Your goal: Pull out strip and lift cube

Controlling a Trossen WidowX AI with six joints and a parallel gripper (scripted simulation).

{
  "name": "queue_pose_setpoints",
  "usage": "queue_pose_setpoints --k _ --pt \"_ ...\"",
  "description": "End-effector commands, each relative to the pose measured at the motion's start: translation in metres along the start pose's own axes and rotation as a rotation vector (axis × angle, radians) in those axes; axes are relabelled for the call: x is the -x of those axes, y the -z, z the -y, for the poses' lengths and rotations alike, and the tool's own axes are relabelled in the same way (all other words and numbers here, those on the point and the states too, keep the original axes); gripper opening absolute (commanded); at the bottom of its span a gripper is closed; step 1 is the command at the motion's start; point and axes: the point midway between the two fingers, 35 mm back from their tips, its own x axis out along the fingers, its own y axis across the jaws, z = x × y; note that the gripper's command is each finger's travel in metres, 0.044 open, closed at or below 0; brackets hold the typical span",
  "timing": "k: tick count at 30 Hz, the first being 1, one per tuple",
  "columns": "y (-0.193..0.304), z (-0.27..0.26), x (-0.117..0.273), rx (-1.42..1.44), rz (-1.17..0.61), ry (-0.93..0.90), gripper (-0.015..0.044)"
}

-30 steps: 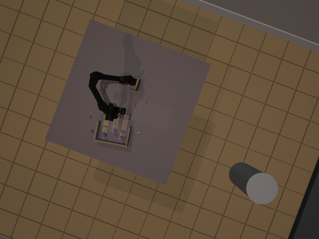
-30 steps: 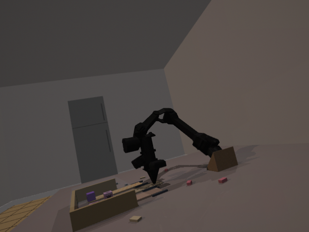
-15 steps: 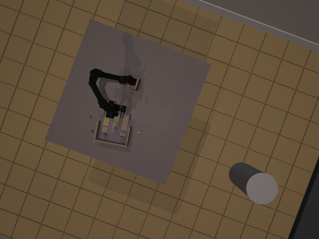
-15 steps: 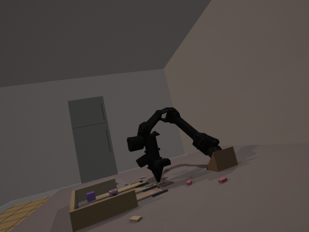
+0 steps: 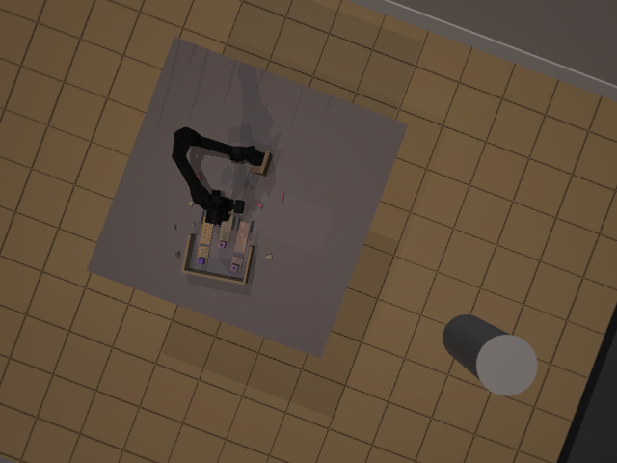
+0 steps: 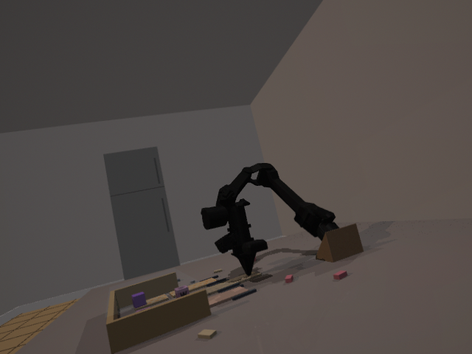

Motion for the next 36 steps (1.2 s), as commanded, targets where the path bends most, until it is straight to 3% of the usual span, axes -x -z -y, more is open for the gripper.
queue_pose_setpoints --k 1,36 --pt "0.013 -0.001 -0.004 0.007 -0.02 0.001 0.0" --pt "0.065 -0.003 -0.003 0.009 -0.022 0.001 0.0"
